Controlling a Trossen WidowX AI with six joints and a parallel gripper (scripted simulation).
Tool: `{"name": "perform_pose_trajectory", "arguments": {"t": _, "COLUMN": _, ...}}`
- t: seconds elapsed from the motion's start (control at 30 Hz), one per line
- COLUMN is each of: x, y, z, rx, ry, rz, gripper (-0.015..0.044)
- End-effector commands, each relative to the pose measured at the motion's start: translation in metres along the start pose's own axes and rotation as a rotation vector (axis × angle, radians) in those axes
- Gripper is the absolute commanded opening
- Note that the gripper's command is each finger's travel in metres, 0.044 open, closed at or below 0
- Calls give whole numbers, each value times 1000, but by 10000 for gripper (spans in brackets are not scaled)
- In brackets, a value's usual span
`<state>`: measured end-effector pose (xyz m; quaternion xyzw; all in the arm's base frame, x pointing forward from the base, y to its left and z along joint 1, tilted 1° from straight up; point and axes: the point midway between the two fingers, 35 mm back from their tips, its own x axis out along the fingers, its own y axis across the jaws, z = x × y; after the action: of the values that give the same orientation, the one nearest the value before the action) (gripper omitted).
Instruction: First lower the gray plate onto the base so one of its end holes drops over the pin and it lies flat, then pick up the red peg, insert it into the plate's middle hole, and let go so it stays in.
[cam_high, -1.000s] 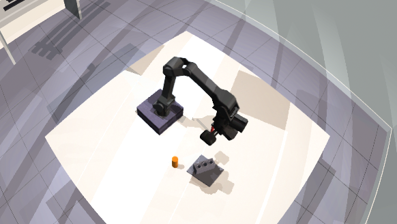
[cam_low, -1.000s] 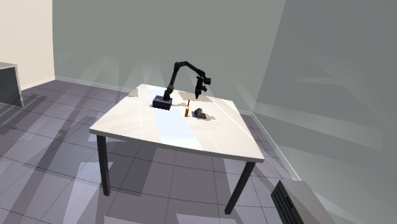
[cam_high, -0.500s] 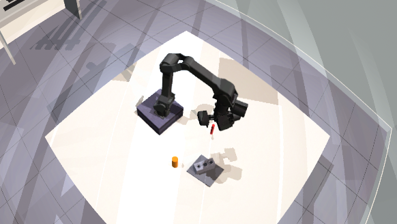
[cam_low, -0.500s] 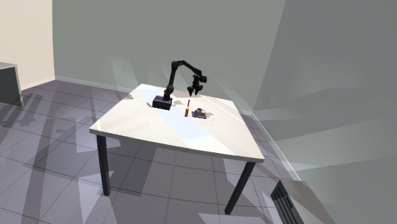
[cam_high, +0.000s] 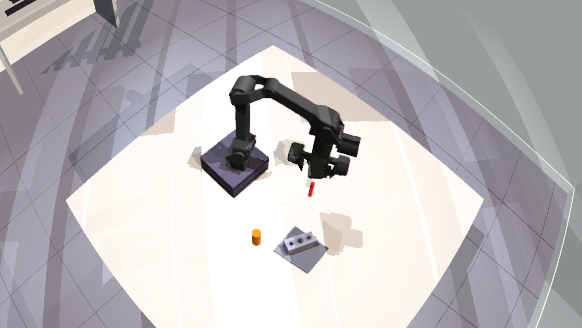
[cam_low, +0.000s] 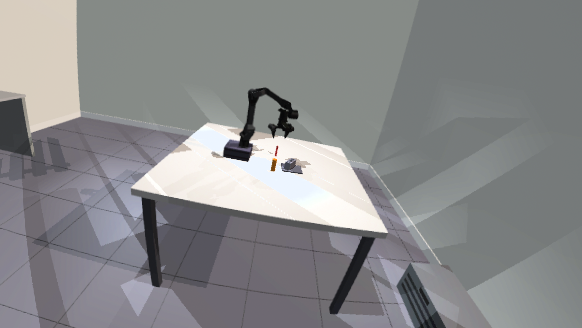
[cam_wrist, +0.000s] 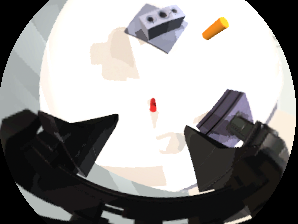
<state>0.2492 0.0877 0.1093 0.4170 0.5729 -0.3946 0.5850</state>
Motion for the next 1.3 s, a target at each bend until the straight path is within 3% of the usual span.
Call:
{"name": "perform_pose_trajectory", "arguments": {"t": 0.0, "x": 0, "y": -1, "z": -1, "rx": 30, "ry": -3, "rz": 2, "gripper": 440}}
{"name": "perform_pose_trajectory", "arguments": {"t": 0.17, "x": 28, "y": -1, "z": -1, "rx": 30, "ry": -3, "rz": 2, "gripper": 440}}
{"name": "perform_pose_trajectory", "arguments": {"t": 1.27, "x": 78, "y": 0, "z": -1, "rx": 30, "ry": -3, "rz": 2, "gripper": 440}}
